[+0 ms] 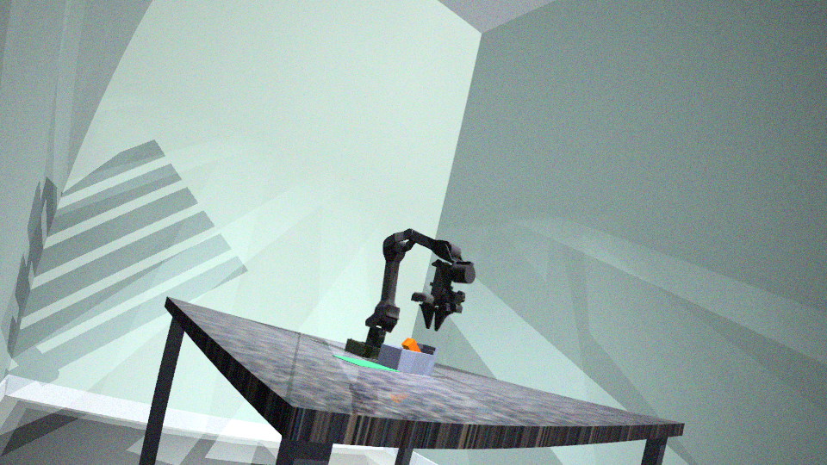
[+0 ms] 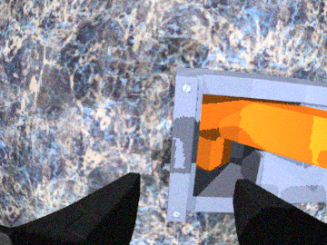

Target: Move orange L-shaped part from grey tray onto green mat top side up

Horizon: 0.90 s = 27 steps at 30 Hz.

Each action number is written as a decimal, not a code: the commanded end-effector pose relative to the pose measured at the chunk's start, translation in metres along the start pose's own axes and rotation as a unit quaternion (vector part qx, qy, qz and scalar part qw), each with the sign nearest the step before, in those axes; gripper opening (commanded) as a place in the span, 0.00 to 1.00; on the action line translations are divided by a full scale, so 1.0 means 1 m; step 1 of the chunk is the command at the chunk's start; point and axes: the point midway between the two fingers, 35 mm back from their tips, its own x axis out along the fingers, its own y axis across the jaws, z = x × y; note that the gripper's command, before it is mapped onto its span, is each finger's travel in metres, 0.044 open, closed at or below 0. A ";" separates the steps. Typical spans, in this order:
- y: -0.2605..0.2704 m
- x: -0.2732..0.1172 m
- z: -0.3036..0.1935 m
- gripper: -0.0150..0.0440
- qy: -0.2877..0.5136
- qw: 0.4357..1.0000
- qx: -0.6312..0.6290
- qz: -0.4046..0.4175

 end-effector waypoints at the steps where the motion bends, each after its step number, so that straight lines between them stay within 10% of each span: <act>1: -0.002 -0.006 -0.003 0.56 0.008 1.000 -0.001 -0.003; 27: -0.001 -0.003 -0.001 0.60 0.004 1.000 0.010 0.000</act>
